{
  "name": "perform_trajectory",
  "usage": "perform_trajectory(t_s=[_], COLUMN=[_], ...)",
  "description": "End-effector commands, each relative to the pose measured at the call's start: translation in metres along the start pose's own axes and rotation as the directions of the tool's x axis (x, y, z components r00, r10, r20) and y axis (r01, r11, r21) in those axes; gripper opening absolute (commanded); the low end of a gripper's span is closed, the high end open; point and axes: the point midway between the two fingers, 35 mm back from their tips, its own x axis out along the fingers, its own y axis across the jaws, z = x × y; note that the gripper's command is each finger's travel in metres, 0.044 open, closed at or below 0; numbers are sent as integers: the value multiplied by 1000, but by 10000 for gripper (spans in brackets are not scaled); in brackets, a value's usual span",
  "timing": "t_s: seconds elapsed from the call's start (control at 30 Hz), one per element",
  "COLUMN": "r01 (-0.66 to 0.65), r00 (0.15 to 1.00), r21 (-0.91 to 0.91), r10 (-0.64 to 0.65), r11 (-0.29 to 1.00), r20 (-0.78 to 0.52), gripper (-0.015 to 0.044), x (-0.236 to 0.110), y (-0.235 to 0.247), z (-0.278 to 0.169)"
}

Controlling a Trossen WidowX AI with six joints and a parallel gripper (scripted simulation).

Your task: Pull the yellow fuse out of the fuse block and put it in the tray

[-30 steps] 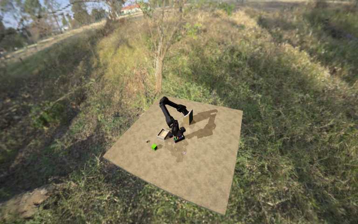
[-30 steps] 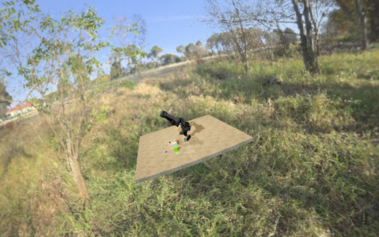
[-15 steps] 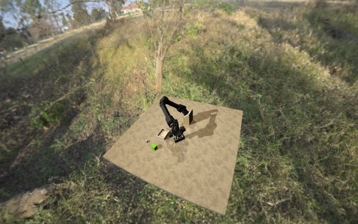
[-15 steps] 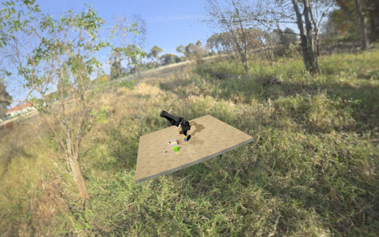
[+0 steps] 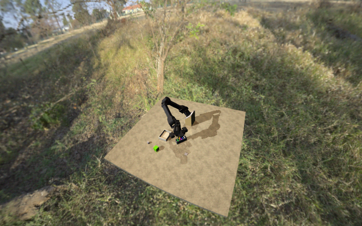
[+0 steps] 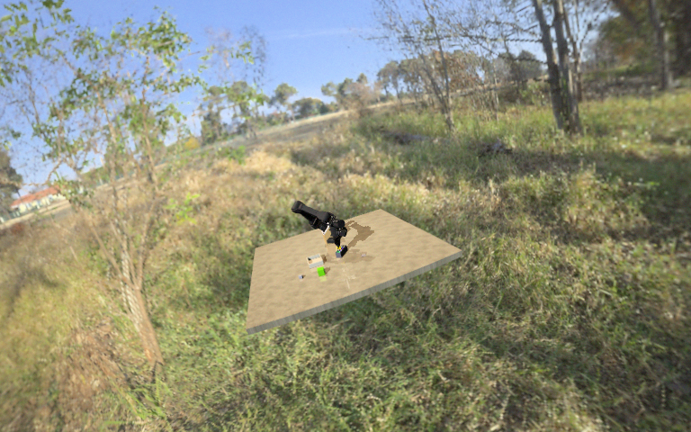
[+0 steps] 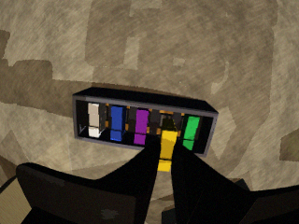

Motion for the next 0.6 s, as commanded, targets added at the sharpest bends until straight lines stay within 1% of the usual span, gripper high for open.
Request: perform_trajectory(t_s=[0.0,0.57], r01=[-1,-1], r00=[1000,1000], r21=[6,6], r10=[1,1], r11=[1000,1000], r20=[5,5], gripper=[0,0], x=[-4,-15], y=[-1,-1], z=[1,1])
